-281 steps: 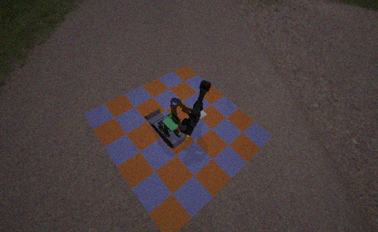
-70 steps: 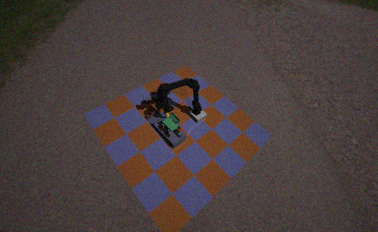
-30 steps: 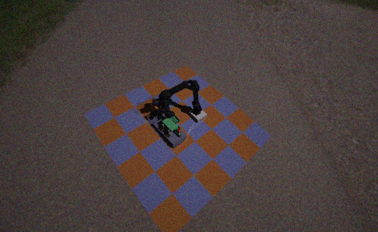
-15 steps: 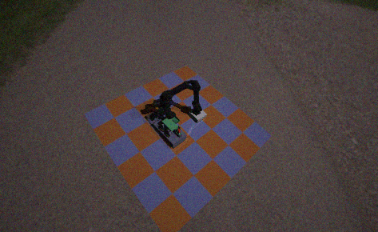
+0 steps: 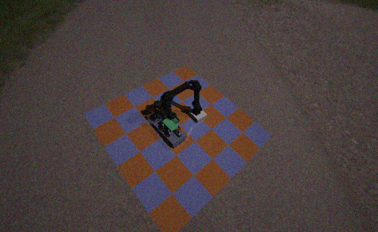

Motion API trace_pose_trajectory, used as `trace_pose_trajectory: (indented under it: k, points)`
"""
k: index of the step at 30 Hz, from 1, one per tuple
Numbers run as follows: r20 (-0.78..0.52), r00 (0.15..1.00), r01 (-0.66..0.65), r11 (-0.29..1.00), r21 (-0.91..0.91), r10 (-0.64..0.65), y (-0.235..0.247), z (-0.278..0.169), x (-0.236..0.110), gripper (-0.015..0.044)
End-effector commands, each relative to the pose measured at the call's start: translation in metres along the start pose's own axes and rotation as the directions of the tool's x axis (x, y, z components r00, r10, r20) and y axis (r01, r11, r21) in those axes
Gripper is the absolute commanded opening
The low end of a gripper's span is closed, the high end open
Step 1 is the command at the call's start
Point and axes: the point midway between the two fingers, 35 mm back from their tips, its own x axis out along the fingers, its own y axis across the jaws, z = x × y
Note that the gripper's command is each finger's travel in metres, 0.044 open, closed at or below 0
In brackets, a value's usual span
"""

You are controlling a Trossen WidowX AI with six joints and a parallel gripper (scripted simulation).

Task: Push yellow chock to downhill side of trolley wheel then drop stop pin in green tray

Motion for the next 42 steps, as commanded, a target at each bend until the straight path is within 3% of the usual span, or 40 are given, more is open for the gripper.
trace_pose_trajectory:
  k: [1,8,15,38,42]
  points:
    - [0.000,1.000,-0.001,1.000,-0.001,0.001,0.000,0.000,0.000,0.0000]
    - [0.000,1.000,-0.001,1.000,-0.001,0.001,0.000,0.000,0.000,0.0000]
    - [0.000,1.000,-0.001,1.000,-0.001,0.001,0.000,0.000,0.000,0.0184]
    - [0.004,1.000,-0.007,1.000,0.001,0.007,-0.001,0.000,-0.060,0.0190]
    - [-0.003,1.000,-0.004,1.000,0.007,0.004,-0.002,-0.002,-0.052,0.0295]
